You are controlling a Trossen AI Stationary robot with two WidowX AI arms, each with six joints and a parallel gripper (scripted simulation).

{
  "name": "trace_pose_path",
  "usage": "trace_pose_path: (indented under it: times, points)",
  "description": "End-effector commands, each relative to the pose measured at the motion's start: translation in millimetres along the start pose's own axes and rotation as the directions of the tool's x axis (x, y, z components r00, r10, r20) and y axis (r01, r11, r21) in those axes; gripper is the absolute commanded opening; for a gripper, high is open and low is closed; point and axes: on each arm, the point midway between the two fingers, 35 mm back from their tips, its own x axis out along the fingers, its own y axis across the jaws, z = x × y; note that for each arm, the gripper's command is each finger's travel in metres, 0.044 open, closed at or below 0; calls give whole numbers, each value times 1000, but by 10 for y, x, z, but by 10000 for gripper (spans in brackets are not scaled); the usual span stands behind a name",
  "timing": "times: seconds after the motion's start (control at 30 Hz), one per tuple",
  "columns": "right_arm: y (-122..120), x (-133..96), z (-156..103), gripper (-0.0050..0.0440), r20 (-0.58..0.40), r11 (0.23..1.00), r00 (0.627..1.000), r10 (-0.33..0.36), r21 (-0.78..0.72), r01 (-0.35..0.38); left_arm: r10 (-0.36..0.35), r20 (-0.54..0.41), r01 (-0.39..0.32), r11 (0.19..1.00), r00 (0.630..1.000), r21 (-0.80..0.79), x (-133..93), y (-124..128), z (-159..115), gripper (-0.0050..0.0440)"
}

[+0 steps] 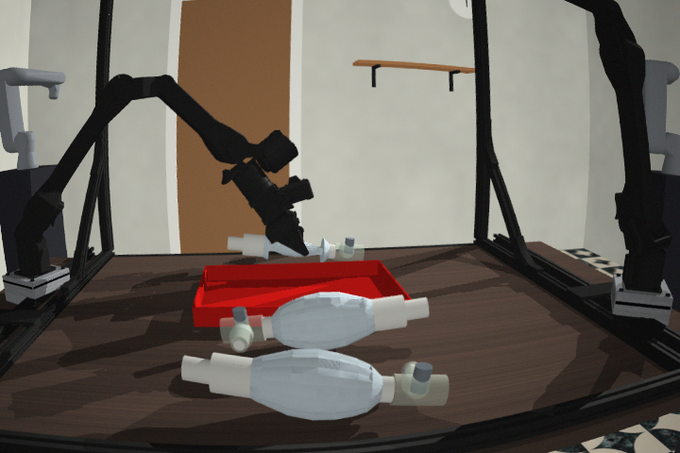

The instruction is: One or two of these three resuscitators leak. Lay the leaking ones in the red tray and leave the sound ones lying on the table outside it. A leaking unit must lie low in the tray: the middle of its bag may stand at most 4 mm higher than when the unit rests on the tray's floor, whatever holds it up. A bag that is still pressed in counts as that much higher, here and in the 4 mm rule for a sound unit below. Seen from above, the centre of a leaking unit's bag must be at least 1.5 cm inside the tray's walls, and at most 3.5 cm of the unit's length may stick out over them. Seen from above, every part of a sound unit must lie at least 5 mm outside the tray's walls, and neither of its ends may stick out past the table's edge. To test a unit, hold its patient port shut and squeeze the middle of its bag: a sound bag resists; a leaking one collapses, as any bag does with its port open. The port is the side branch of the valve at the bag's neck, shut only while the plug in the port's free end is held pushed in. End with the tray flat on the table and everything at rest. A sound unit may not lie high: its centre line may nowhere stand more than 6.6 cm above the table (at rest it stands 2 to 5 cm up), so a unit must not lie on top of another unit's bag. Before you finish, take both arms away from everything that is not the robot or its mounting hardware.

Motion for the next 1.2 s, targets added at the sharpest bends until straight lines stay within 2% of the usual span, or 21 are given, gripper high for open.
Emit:
trace_pose_path:
  times: [0.0,0.2,0.23,0.4,0.57,0.77,0.8,0.9,1.13,1.17]
  points:
    - [0,0,1,0,0,1000,1000,0,0,0,121,-152,-124,992,981,-9,185,327,-631,440]
    - [0,0,1,0,0,1000,1000,0,0,0,121,-152,-124,992,981,-9,185,327,-631,440]
    - [0,0,0,0,0,1000,1000,0,0,0,139,-179,-142,990,974,-1,220,374,-768,440]
    - [0,0,0,0,0,1000,1000,0,0,0,292,-340,-302,953,894,23,248,782,-1439,440]
    - [0,0,0,0,0,1000,1000,0,0,0,440,-466,-455,886,768,87,149,1197,-2049,440]
    - [0,0,0,0,0,1000,1000,0,0,0,440,-466,-455,886,768,87,149,1197,-2049,440]
    - [0,0,-1,0,0,1000,1000,0,0,0,459,-482,-472,876,746,104,132,1259,-2159,440]
    - [0,0,-1,0,0,1000,1000,0,0,0,547,-536,-556,815,643,164,-1,1519,-2493,440]
    - [0,0,-1,0,0,1000,1000,0,0,0,722,-588,-697,631,365,340,-438,2084,-3121,440]
    - [0,0,-1,0,0,1000,1000,0,0,0,722,-588,-697,631,365,340,-438,2084,-3121,440]
